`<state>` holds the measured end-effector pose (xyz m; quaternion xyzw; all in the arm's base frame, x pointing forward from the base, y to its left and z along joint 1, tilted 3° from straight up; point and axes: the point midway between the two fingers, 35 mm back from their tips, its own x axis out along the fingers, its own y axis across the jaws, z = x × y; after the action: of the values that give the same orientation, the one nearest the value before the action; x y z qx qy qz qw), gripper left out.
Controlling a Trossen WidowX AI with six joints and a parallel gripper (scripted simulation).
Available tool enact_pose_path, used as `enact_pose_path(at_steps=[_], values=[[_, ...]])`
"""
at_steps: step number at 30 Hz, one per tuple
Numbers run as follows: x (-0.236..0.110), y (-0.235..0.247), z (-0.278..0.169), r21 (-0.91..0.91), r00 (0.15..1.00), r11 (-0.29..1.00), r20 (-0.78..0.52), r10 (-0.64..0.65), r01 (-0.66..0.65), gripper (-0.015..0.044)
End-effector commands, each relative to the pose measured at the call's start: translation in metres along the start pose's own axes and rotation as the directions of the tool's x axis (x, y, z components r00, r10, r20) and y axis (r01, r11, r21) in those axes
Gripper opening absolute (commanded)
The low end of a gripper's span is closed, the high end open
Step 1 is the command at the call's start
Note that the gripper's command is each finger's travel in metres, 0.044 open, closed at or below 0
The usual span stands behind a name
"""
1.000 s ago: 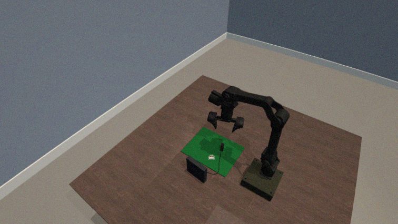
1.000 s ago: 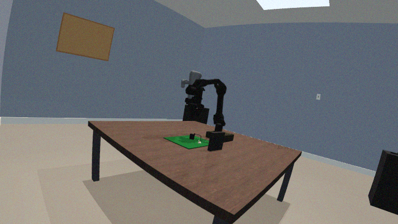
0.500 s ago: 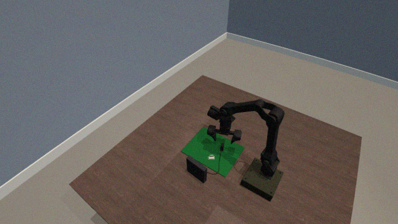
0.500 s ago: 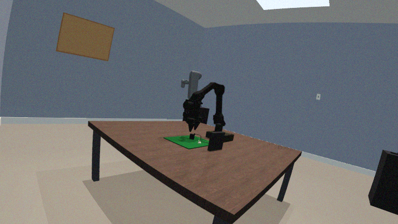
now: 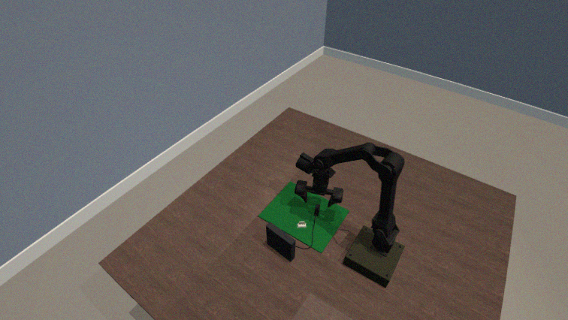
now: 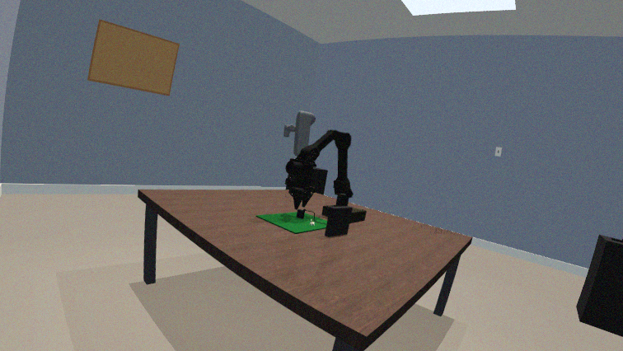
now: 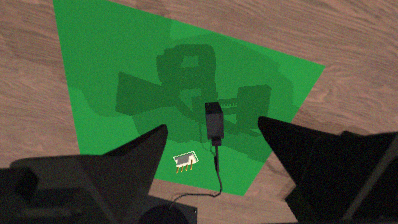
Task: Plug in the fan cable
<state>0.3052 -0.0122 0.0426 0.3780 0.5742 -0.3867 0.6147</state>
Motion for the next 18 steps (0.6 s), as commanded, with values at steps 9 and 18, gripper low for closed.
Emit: enact_pose_path(at_steps=[9,18], values=[[0.023,-0.003,0.000,-0.007,1.000,1.000,-0.002,-0.017,0.017,0.0440],[0.037,-0.004,-0.001,-0.007,1.000,1.000,-0.002,-0.017,0.017,0.0440]])
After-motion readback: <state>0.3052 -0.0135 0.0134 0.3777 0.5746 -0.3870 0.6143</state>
